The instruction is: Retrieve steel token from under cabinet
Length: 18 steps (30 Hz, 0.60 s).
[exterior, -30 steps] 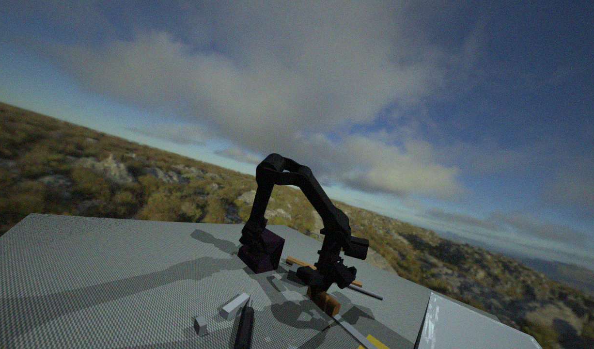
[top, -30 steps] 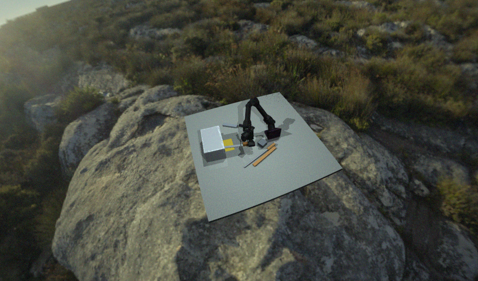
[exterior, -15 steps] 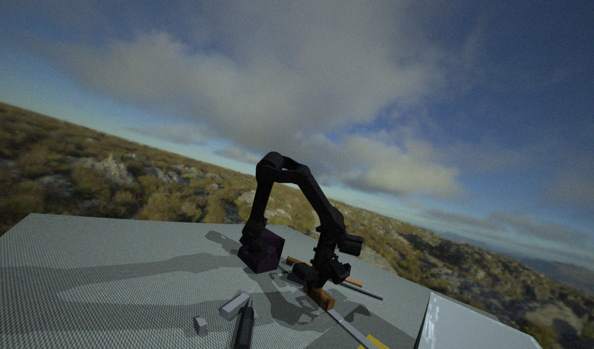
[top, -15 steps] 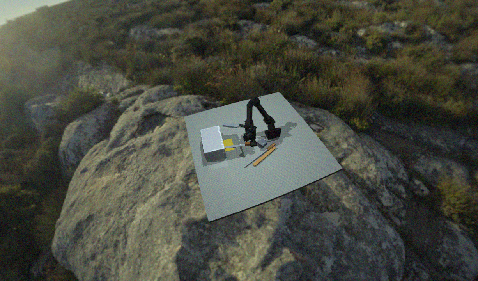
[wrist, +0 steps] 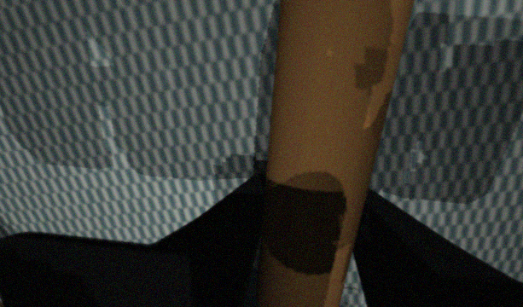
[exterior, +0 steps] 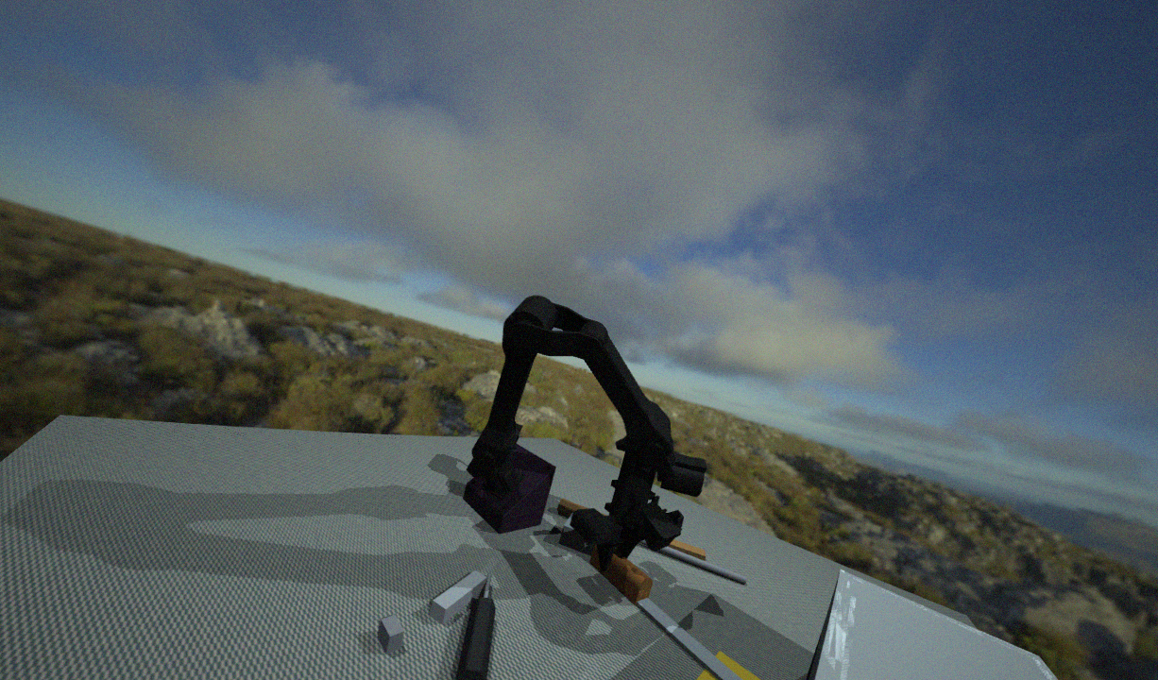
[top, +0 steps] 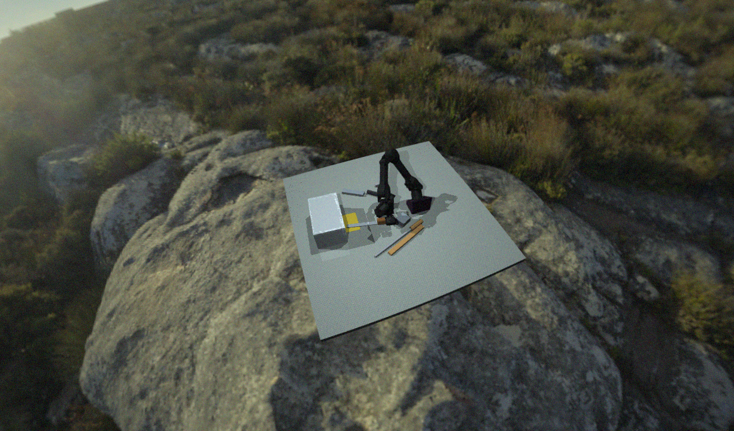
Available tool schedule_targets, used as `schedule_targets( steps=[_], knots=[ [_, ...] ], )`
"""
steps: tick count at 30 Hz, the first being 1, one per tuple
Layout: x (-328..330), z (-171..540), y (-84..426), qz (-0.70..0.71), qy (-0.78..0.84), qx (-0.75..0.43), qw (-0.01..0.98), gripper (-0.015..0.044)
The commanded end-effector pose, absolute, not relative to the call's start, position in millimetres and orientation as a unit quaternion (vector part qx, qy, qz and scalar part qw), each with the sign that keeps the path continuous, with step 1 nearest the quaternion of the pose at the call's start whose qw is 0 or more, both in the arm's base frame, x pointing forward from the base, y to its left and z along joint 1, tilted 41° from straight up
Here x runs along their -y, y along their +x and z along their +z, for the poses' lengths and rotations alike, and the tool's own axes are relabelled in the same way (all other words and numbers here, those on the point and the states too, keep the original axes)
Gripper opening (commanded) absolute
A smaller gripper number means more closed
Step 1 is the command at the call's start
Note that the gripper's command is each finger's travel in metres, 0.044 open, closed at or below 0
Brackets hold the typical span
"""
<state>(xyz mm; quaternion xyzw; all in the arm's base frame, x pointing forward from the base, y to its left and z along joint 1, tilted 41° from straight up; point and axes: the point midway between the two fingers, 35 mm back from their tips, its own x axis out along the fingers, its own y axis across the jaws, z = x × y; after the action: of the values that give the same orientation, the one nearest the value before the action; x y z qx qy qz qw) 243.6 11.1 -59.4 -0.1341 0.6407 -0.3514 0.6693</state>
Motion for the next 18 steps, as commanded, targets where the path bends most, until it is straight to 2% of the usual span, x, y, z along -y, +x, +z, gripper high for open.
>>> schedule_targets(
  steps=[1,9,14,16,18],
  knots=[
    [-16.1,-61.1,243.1,-0.35,-0.134,-0.642,0.669,0.0],
    [-12.7,-60.2,242.8,-0.351,-0.134,-0.641,0.669,0.02],
    [-12.7,-60.2,242.9,-0.351,-0.135,-0.641,0.669,0.02],
    [-12.6,-60.2,242.8,-0.35,-0.134,-0.641,0.669,0.0253],
    [-12.6,-60.2,242.8,-0.35,-0.134,-0.641,0.669,0.027]
  ],
)
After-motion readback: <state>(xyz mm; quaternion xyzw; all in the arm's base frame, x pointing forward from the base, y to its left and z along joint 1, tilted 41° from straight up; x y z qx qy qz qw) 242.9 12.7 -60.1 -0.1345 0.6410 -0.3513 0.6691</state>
